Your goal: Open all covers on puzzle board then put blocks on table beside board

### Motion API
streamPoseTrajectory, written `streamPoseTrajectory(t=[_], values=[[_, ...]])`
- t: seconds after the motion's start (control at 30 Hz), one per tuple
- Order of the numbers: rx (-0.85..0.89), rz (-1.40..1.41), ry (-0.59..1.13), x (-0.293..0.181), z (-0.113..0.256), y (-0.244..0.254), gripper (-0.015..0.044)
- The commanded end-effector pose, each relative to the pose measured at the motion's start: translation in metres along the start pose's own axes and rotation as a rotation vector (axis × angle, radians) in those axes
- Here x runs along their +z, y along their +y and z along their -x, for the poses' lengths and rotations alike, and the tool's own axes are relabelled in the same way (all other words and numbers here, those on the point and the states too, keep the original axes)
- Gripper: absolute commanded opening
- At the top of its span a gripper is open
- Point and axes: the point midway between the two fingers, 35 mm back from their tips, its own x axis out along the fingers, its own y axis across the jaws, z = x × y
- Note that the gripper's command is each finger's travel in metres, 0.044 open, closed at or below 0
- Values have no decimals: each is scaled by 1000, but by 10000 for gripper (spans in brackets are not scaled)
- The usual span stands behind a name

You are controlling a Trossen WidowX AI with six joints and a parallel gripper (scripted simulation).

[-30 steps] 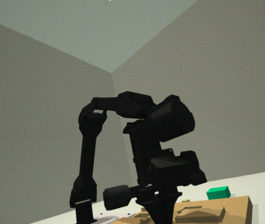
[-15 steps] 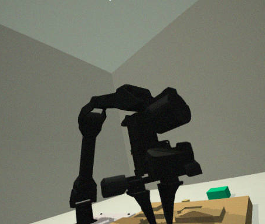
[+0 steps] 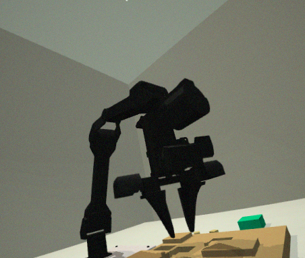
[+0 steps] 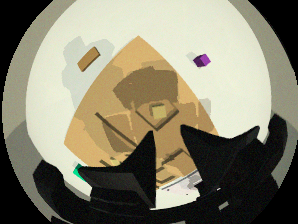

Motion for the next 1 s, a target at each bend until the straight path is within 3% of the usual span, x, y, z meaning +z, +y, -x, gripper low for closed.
streamPoseTrajectory(t=[0.0,0.43,0.97], values=[[3,3,-3,0,-5,1,144],[3,3,-2,-1,-31,1,144],[3,3,-2,-1,-31,1,144]])
